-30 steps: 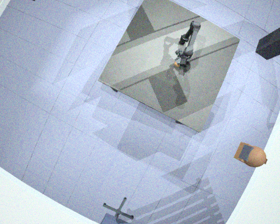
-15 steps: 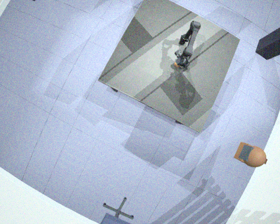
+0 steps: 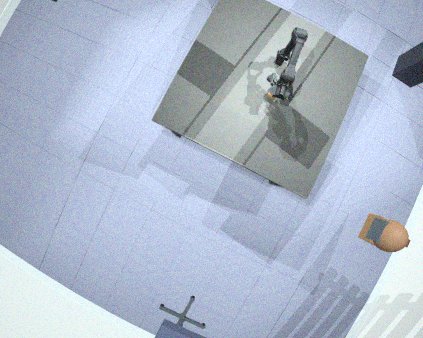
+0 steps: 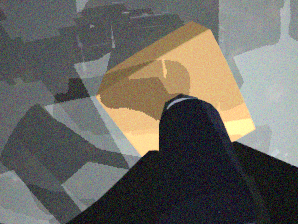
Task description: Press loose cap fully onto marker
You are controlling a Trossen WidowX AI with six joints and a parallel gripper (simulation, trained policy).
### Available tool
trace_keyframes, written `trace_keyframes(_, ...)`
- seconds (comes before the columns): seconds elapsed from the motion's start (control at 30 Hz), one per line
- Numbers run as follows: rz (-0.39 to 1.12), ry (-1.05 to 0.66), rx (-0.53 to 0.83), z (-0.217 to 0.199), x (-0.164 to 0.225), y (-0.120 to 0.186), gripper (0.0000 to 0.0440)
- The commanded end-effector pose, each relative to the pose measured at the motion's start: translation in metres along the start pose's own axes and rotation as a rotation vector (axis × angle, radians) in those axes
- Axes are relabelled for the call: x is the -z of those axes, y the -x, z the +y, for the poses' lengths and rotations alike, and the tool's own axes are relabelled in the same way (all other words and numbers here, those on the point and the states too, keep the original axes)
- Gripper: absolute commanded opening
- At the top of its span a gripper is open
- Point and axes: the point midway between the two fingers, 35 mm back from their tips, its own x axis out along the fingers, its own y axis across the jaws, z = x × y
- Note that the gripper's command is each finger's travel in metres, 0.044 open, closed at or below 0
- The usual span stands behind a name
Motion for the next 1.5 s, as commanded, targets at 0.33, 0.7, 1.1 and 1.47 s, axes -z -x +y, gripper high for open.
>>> trace_keyframes(0.33, -0.003, 0.053, 0.046, -0.009, -0.003, -0.021, 0.0084)
trace_keyframes(0.7, -0.031, 0.101, 0.042, -0.01, -0.007, -0.022, 0.0104)
trace_keyframes(1.1, -0.054, 0.153, 0.039, -0.012, -0.01, -0.023, 0.0128)
trace_keyframes(1.47, -0.058, 0.191, 0.038, -0.015, -0.009, -0.024, 0.0158)
